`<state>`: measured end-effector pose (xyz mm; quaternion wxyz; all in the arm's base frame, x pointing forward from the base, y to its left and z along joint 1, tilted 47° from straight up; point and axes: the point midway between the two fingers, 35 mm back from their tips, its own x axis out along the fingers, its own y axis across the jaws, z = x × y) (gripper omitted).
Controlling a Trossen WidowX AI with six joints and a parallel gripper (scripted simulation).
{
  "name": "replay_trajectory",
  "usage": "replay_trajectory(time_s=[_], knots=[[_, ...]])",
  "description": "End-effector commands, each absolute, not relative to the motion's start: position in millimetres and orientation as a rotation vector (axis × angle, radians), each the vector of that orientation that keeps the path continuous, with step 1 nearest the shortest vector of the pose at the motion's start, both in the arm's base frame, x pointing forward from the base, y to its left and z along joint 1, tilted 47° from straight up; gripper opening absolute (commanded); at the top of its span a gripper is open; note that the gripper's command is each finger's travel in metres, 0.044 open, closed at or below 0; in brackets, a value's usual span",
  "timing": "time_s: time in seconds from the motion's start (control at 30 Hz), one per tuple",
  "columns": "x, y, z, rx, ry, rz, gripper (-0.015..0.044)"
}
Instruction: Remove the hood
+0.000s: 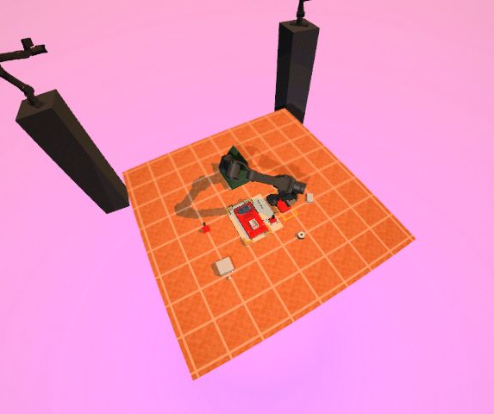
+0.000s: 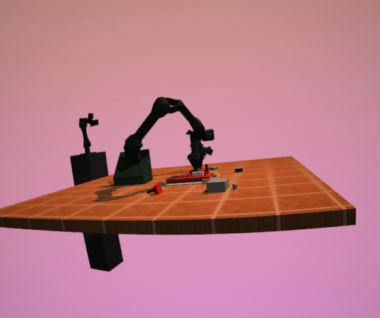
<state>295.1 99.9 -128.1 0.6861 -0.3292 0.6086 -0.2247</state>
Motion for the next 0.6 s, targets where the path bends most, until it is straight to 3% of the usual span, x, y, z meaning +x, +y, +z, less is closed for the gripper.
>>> replay_trajectory(time_s=[0.0, 0.57], knots=[[293.1, 124.2, -109.2, -0.729, 1.353, -0.494, 0.044], [285.0, 149.1, -83.8, -0.733, 1.351, -0.498, 0.044]])
